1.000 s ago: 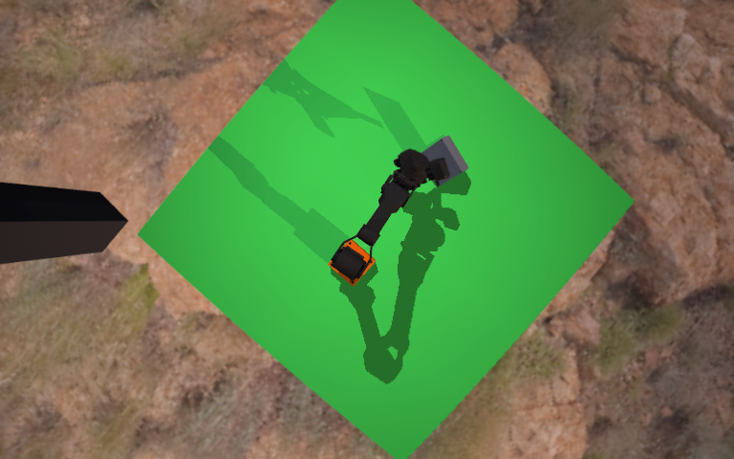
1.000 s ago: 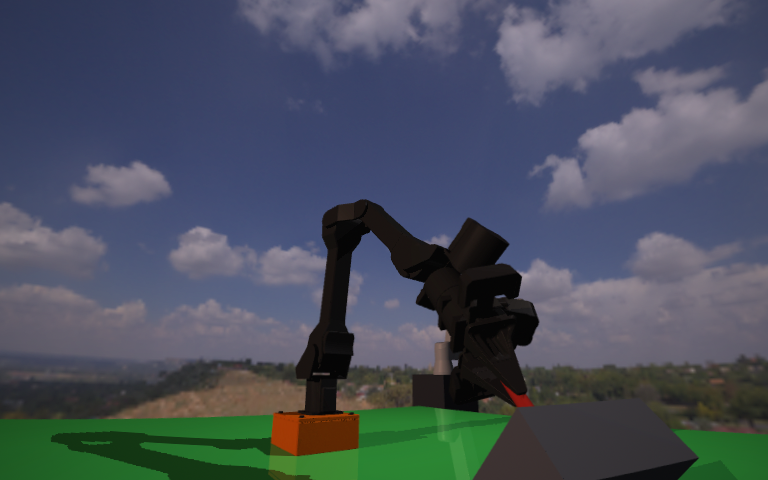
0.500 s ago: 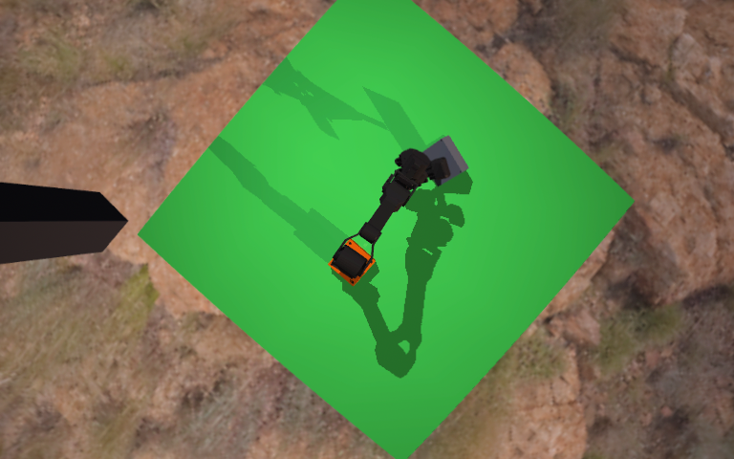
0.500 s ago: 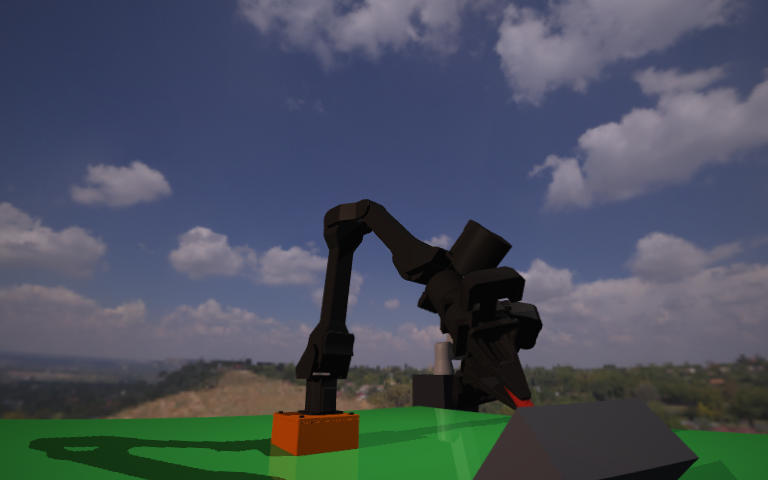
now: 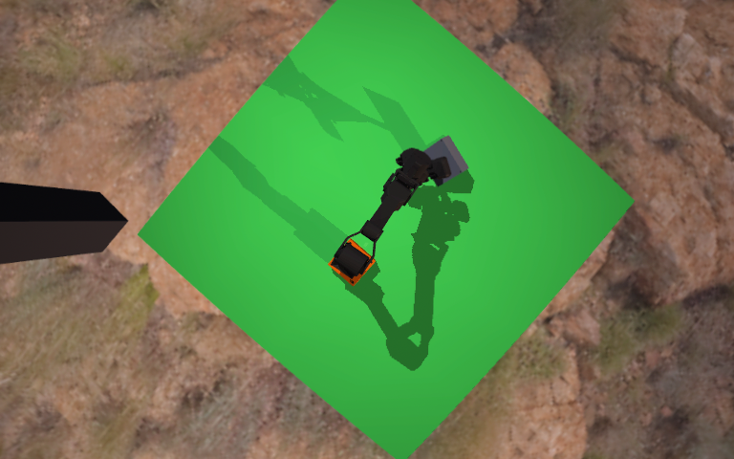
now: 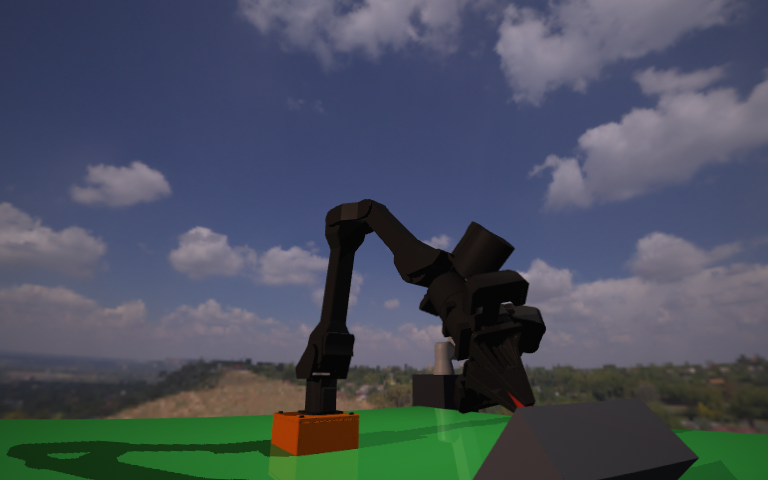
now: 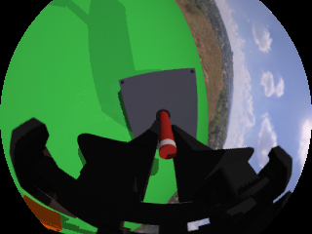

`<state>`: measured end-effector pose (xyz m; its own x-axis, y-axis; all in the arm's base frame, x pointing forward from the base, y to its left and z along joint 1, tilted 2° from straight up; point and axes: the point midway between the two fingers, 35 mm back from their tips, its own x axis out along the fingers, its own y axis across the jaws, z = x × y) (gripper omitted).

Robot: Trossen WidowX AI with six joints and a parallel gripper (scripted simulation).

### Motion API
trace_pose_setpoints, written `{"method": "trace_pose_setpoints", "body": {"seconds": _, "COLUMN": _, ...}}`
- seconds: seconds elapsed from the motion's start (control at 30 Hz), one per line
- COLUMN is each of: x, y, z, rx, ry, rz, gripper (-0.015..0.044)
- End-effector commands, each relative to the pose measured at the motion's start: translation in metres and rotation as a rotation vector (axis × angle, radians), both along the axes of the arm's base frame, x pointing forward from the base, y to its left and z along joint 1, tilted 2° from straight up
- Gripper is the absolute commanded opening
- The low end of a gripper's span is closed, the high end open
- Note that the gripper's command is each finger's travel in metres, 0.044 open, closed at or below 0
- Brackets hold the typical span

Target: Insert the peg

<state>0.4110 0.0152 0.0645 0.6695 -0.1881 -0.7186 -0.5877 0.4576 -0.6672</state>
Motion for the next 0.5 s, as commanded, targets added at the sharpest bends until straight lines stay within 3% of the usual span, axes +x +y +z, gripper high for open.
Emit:
{"method": "trace_pose_setpoints", "body": {"seconds": 0.0, "x": 0.0021, "y": 0.0003, "z": -0.0025, "rx": 0.001, "ry": 0.003, "rz": 0.005, "gripper": 0.0}}
{"method": "trace_pose_setpoints", "body": {"seconds": 0.47, "x": 0.0078, "y": -0.001, "z": -0.0078, "rx": 0.001, "ry": 0.002, "rz": 0.005, "gripper": 0.0}}
